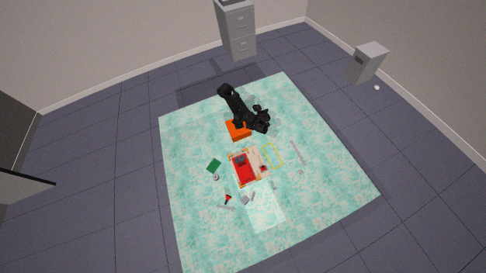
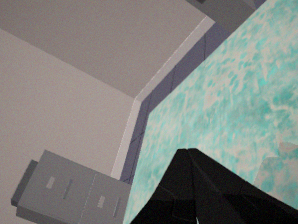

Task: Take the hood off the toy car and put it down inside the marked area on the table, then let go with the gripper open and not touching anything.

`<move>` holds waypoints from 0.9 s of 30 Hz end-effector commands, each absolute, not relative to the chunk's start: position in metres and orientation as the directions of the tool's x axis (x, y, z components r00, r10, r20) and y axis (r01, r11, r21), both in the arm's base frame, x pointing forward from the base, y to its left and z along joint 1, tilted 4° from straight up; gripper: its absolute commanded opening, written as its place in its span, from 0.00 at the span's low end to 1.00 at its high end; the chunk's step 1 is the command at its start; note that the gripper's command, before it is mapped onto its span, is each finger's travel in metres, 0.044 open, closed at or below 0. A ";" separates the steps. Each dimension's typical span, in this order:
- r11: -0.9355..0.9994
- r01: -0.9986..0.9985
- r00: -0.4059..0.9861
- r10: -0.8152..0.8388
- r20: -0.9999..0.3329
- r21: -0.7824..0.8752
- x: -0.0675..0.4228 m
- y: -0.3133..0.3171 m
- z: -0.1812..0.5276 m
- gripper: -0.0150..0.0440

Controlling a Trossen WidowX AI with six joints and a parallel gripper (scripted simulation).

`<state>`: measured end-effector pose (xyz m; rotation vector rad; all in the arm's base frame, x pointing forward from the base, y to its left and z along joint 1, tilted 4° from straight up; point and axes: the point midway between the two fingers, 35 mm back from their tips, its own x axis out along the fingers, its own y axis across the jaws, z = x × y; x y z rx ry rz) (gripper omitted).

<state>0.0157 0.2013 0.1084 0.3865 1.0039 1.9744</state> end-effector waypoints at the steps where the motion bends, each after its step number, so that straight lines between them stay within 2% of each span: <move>1: -0.299 -0.561 -0.577 0.810 -0.105 0.772 0.017 0.202 0.108 0.30; 5: -0.217 -0.591 -0.521 0.838 -0.162 0.777 0.036 0.207 0.106 0.48; 17: 0.258 -0.646 -0.199 0.851 -0.485 0.719 0.153 0.202 0.097 1.00; 27: 0.607 -0.551 0.015 0.693 -0.721 0.573 0.245 0.155 0.090 1.00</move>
